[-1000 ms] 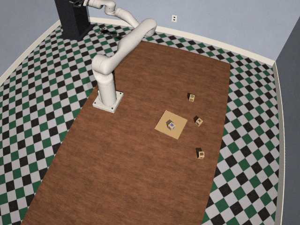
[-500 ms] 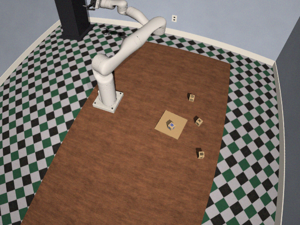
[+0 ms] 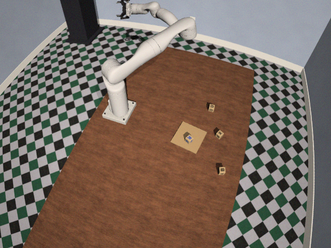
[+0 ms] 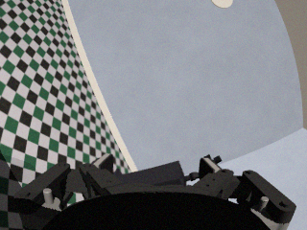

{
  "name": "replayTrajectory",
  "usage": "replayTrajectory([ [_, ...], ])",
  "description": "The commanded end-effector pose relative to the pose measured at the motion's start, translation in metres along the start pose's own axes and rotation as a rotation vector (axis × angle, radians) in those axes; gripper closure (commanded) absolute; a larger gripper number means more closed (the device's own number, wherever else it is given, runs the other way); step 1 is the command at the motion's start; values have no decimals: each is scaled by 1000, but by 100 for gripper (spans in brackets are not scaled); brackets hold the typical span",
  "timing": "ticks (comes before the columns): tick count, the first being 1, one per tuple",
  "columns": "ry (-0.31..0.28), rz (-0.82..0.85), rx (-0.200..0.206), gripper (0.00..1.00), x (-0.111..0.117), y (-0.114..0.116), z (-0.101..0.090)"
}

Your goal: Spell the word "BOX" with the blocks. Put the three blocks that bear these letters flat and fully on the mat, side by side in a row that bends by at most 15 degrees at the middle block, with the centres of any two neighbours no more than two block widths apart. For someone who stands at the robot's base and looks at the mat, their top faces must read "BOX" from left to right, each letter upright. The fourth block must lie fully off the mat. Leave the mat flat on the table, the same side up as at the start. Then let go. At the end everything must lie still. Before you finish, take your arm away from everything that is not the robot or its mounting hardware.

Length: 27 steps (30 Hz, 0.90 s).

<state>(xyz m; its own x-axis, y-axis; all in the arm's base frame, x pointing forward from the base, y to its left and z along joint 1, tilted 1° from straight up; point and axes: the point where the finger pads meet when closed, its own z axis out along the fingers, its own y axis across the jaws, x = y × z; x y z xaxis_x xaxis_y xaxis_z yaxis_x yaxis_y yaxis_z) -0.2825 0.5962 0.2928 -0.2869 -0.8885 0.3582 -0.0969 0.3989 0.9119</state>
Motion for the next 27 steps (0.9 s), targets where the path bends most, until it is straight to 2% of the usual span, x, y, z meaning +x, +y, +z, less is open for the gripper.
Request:
replayTrajectory([
  [1,-96,-20,32,0,-38,-7,-48],
  [7,-222,-27,141,0,-88,-49,-118],
  [9,-222,-27,141,0,-88,-49,-118],
  [10,-269,-23,182,0,-104,-66,-148],
  [17,-404,6,307,0,-141,-116,-241],
  [24,-535,64,431,0,-160,-169,-343],
  [26,-535,64,431,0,-160,-169,-343],
  [27,-574,88,470,0,-162,-186,-376],
])
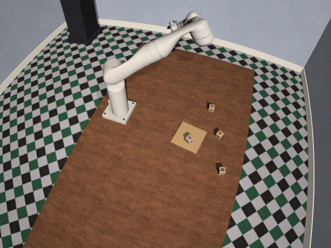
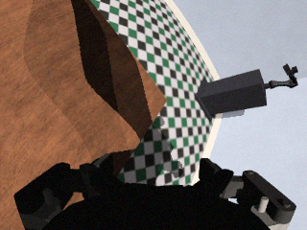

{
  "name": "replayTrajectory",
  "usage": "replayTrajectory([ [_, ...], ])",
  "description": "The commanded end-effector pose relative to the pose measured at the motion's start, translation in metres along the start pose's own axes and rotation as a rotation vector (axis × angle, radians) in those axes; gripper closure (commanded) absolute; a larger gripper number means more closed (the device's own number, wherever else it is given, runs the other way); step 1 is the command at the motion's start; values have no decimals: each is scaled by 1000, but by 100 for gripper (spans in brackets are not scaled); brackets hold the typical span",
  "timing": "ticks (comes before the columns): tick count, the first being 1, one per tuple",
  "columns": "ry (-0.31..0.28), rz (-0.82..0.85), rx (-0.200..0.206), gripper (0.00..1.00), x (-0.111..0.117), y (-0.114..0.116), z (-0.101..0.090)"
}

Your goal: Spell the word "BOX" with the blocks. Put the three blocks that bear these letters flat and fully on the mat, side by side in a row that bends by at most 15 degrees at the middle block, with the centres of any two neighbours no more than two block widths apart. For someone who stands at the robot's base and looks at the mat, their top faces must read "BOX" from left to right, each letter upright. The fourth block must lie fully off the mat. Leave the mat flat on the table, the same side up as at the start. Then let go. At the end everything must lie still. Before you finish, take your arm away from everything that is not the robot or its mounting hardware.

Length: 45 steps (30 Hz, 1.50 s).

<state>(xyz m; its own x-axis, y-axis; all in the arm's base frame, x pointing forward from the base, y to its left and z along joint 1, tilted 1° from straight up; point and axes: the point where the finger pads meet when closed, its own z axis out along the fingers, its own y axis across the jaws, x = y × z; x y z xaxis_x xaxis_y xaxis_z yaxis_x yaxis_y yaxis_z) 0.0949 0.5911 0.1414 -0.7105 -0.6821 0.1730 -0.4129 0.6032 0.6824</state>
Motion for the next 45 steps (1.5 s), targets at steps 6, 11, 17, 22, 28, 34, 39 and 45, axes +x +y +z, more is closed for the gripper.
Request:
replayTrajectory([
  [6,-148,93,146,0,-61,-103,-83],
  [11,-216,162,245,0,-80,-170,-133],
  [17,-274,238,338,0,-88,-234,-185],
  [22,-331,332,440,0,-84,-303,-245],
  [28,-385,453,554,0,-63,-379,-315],
  [34,-409,519,610,0,-45,-416,-350],
  [39,-424,571,652,0,-29,-442,-377],
  [45,-427,582,660,0,-25,-447,-382],
])
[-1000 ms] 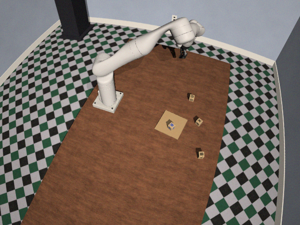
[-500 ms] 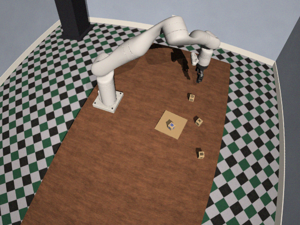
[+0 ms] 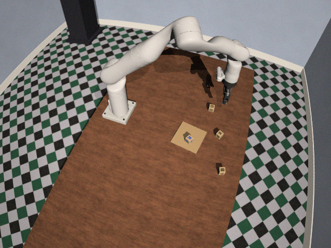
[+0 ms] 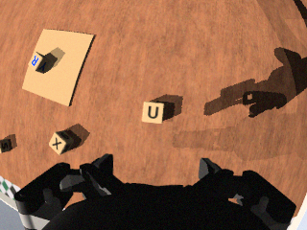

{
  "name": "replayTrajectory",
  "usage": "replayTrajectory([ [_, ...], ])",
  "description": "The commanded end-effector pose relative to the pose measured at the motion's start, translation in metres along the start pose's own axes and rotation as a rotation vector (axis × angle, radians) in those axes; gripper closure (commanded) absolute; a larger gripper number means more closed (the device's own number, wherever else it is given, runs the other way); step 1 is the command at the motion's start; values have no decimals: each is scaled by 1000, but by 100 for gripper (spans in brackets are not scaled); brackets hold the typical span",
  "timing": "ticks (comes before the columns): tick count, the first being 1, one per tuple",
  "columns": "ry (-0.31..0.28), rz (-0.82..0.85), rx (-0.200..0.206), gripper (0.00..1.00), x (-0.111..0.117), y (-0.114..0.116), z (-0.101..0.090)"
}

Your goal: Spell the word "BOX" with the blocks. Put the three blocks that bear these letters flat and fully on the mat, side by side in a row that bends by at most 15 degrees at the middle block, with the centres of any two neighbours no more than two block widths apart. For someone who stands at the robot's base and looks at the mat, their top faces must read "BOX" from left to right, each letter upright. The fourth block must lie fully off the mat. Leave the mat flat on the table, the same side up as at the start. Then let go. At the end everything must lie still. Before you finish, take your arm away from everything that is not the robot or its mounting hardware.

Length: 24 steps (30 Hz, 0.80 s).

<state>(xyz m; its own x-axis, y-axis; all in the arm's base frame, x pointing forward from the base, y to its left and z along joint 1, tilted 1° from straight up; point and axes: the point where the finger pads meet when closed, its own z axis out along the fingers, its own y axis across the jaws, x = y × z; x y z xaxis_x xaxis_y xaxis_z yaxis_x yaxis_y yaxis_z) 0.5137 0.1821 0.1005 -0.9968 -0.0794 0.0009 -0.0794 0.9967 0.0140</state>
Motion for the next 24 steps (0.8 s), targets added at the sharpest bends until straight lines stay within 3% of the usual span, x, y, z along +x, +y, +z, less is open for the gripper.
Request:
replayTrajectory([
  [1,-5,3,-1,0,-1,-1,-3],
  [24,-6,10,6,0,-3,-7,-3],
])
